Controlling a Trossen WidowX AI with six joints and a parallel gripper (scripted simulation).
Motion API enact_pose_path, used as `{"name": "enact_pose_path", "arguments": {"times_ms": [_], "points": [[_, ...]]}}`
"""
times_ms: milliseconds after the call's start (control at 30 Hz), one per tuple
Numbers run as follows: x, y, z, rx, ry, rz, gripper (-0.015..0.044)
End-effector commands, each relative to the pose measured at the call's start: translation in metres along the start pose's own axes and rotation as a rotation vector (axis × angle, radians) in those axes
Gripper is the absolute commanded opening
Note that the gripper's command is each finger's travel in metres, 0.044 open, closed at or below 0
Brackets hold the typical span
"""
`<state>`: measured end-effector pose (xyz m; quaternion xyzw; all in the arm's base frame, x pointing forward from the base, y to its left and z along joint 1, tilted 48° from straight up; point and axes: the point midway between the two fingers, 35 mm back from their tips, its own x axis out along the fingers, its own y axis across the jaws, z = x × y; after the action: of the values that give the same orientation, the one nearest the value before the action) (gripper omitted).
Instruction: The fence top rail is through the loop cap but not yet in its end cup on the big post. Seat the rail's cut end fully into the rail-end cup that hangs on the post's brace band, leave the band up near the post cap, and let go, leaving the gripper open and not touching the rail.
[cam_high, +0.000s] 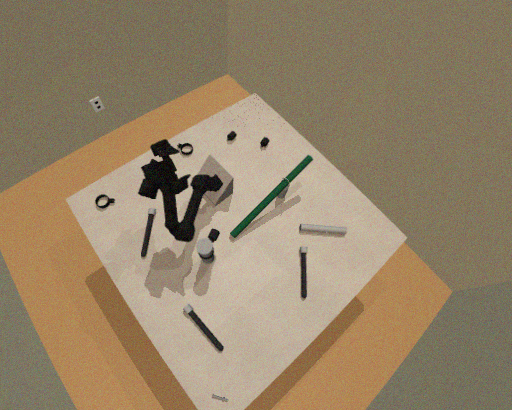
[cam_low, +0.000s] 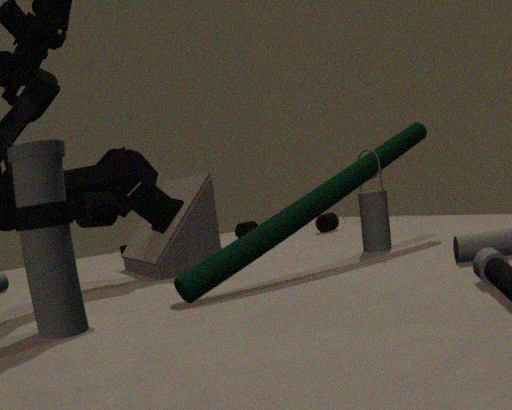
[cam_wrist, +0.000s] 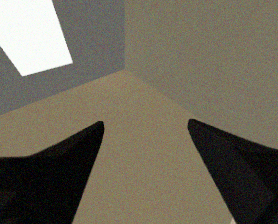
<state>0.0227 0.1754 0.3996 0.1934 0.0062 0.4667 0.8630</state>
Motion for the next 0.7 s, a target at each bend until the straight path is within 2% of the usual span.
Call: {"name": "enact_pose_path", "arguments": {"times_ms": [0,33,300,400,667], "points": [[0.001,0.001,-0.001,-0.007,-0.001,-0.002,0.0426],[0.003,0.005,-0.002,-0.028,-0.005,-0.009,0.0440],[0.056,0.034,-0.059,-0.346,0.051,-0.137,0.0440],[0.081,0.026,-0.087,-0.412,0.115,-0.195,0.0440],[0.111,-0.006,-0.133,-0.502,0.260,-0.315,0.0440]]}}
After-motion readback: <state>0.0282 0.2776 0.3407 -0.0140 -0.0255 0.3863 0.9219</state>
